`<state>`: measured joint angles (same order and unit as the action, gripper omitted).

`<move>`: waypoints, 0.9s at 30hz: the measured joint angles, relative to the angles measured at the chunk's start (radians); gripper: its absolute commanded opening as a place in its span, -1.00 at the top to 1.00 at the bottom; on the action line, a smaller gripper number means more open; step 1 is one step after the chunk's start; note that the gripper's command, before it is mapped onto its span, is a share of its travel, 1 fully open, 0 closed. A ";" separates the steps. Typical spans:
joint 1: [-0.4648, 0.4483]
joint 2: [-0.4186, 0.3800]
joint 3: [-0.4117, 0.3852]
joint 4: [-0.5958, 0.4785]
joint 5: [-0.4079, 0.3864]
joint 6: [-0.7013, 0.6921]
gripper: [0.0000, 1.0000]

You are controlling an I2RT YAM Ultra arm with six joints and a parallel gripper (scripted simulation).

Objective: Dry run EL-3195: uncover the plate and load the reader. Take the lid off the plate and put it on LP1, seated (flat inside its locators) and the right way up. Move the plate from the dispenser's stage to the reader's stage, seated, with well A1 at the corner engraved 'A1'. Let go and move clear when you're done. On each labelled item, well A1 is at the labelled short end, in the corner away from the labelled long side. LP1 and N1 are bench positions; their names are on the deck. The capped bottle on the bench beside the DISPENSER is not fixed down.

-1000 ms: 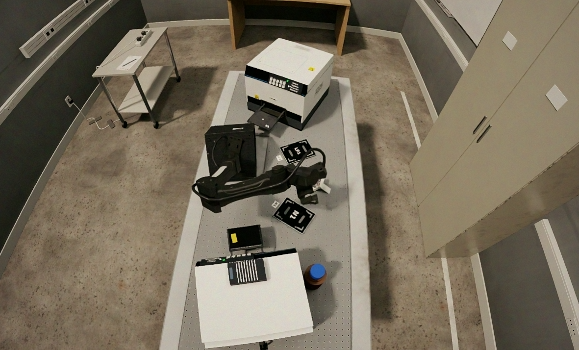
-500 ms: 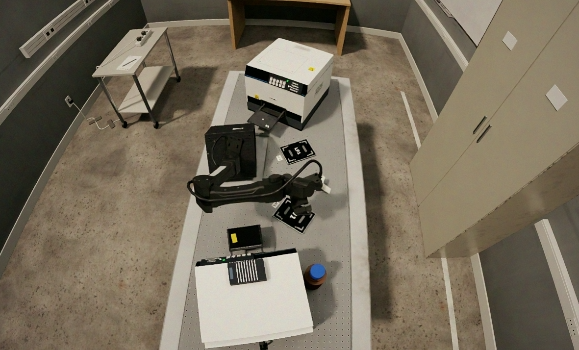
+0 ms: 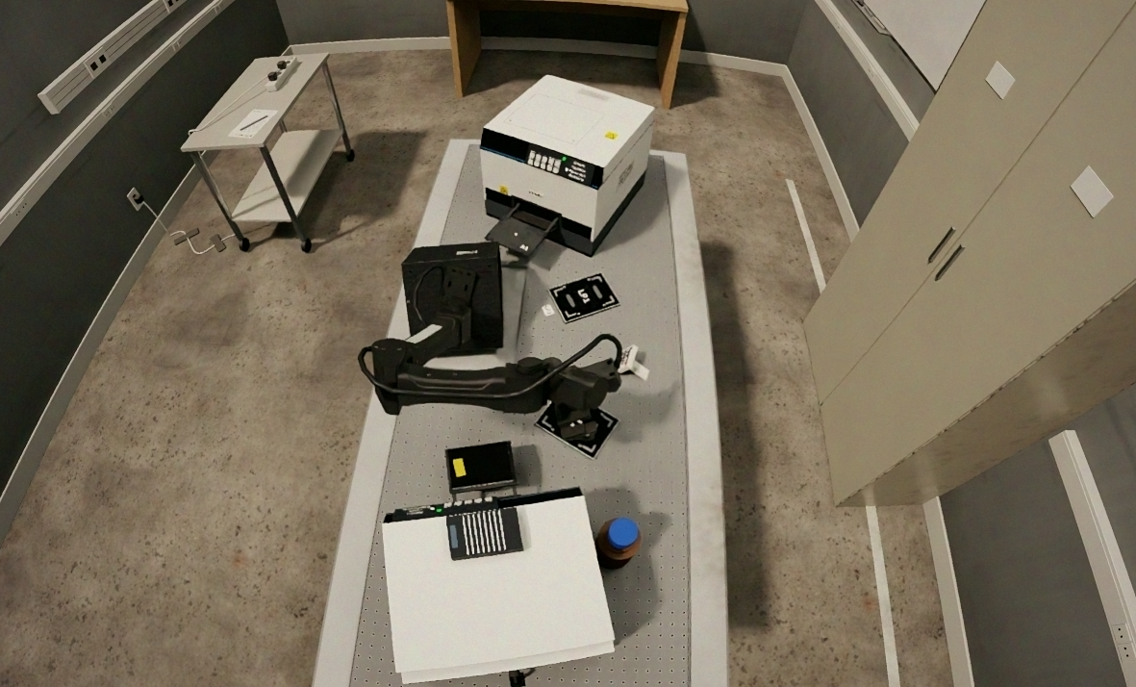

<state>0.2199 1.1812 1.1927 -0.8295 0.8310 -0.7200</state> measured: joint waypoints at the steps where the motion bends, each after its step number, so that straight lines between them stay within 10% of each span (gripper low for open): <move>1: -0.006 -0.001 0.010 -0.019 0.003 0.001 -1.00; 27: -0.179 -0.106 0.140 -0.294 -0.010 -0.061 -1.00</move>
<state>0.0410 1.0752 1.3323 -1.1233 0.8211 -0.7807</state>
